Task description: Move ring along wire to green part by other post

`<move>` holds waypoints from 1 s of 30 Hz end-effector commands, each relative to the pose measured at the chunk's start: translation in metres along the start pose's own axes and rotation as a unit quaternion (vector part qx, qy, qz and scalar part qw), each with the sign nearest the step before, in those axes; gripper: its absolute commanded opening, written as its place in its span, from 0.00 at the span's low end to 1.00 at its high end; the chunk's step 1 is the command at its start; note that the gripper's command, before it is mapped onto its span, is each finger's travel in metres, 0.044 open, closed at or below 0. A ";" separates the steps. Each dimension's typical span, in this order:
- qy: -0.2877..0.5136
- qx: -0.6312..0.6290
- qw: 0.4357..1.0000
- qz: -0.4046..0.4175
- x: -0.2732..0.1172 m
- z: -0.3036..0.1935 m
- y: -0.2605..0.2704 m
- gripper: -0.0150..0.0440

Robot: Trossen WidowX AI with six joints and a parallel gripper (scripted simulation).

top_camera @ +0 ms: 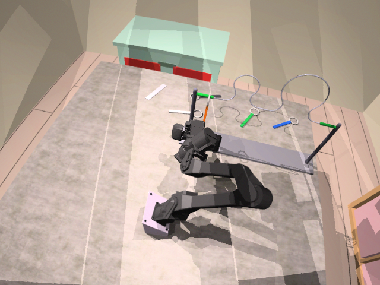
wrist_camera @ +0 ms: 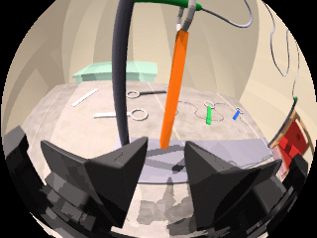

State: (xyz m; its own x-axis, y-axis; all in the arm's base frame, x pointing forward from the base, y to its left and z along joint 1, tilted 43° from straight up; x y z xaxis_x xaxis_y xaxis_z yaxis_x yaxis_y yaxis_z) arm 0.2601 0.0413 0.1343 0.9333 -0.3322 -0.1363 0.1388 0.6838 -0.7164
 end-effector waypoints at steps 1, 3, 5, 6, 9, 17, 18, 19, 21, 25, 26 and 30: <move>0.000 0.002 1.000 -0.001 -0.010 -0.001 0.000 0.53; 0.000 0.002 1.000 -0.001 -0.010 -0.001 0.000 0.53; 0.000 0.002 1.000 -0.001 -0.010 -0.001 0.000 0.53; 0.000 0.002 1.000 -0.001 -0.010 -0.001 0.000 0.53; 0.000 0.002 1.000 -0.001 -0.010 -0.001 0.000 0.53; 0.000 0.002 1.000 -0.001 -0.010 -0.001 0.000 0.53; 0.000 0.002 1.000 -0.001 -0.010 -0.001 0.000 0.53; 0.000 0.002 1.000 -0.001 -0.010 -0.001 0.000 0.53; 0.000 0.002 1.000 -0.001 -0.010 -0.001 0.000 0.53; -0.002 0.000 1.000 0.001 -0.011 0.000 0.000 0.57; -0.001 0.000 1.000 0.001 -0.015 0.000 0.000 0.61; -0.001 0.000 1.000 0.001 -0.048 0.001 0.000 0.79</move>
State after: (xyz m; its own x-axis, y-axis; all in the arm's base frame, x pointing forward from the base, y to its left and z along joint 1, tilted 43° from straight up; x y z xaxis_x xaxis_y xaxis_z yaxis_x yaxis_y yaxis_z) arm 0.2346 0.0513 0.1376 0.9322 -0.3323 -0.1438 0.1316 0.6809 -0.7205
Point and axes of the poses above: the point midway between the two fingers, 35 mm back from their tips, its own x axis out along the fingers, its own y axis across the jaws, z = x × y, the point moved 7 cm from there along -x, back along the fingers, and after that the axes turned 1 degree about -x, right-handed, at the moved point
